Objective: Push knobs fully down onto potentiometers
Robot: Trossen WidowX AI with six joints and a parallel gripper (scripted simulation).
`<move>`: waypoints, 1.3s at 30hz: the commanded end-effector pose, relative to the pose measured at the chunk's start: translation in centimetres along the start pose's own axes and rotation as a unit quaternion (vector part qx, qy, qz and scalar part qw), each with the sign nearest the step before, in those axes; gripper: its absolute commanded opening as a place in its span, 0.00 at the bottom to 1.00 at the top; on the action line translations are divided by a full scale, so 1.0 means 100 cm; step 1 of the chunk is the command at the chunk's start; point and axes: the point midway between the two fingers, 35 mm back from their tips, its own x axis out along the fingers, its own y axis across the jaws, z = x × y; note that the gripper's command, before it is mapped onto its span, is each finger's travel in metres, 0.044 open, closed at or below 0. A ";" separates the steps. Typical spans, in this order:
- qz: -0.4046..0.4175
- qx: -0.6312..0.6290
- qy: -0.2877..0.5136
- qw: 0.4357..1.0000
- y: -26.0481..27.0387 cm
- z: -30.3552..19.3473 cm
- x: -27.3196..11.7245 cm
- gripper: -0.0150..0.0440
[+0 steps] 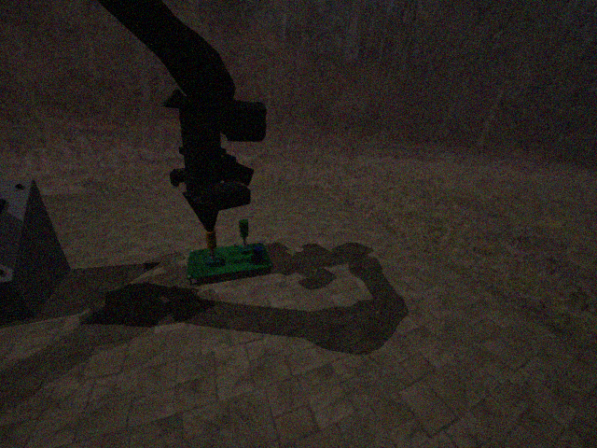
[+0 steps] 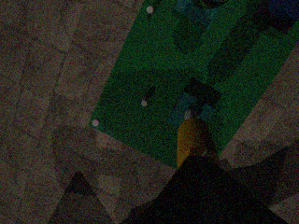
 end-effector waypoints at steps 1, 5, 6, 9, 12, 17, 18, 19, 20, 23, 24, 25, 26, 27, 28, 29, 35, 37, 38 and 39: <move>-0.003 -0.002 0.000 1.000 -0.001 0.000 0.000 0.25; -0.003 -0.002 0.000 1.000 -0.001 0.000 0.000 0.25; -0.003 -0.002 0.000 1.000 -0.001 0.000 0.000 0.25; -0.003 -0.002 0.000 1.000 -0.001 0.000 0.002 0.25; -0.003 -0.002 0.000 1.000 -0.001 0.000 0.006 0.25; -0.003 -0.002 0.000 1.000 -0.001 0.000 0.007 0.25; -0.003 -0.002 0.000 1.000 -0.001 0.000 0.007 0.25; -0.003 -0.002 0.000 1.000 -0.001 0.000 0.007 0.25; -0.003 -0.002 0.000 1.000 -0.001 0.000 0.007 0.25; -0.003 -0.002 0.000 1.000 -0.001 0.000 0.009 0.25; -0.003 -0.002 0.000 1.000 -0.001 0.000 0.010 0.25; -0.003 -0.002 0.000 1.000 -0.001 0.000 0.010 0.25; -0.003 -0.002 0.000 1.000 -0.001 0.000 0.012 0.25; -0.003 -0.002 0.000 1.000 -0.001 0.000 0.013 0.25; -0.003 -0.002 0.000 1.000 -0.001 0.000 0.014 0.25; -0.003 -0.002 0.000 1.000 -0.001 0.000 0.014 0.25; -0.003 -0.002 0.000 1.000 -0.001 0.000 0.014 0.25; -0.003 -0.002 0.000 1.000 -0.001 0.000 0.014 0.25; -0.003 -0.002 0.000 1.000 -0.001 0.000 0.015 0.25; -0.003 -0.002 0.000 1.000 -0.001 0.000 0.016 0.25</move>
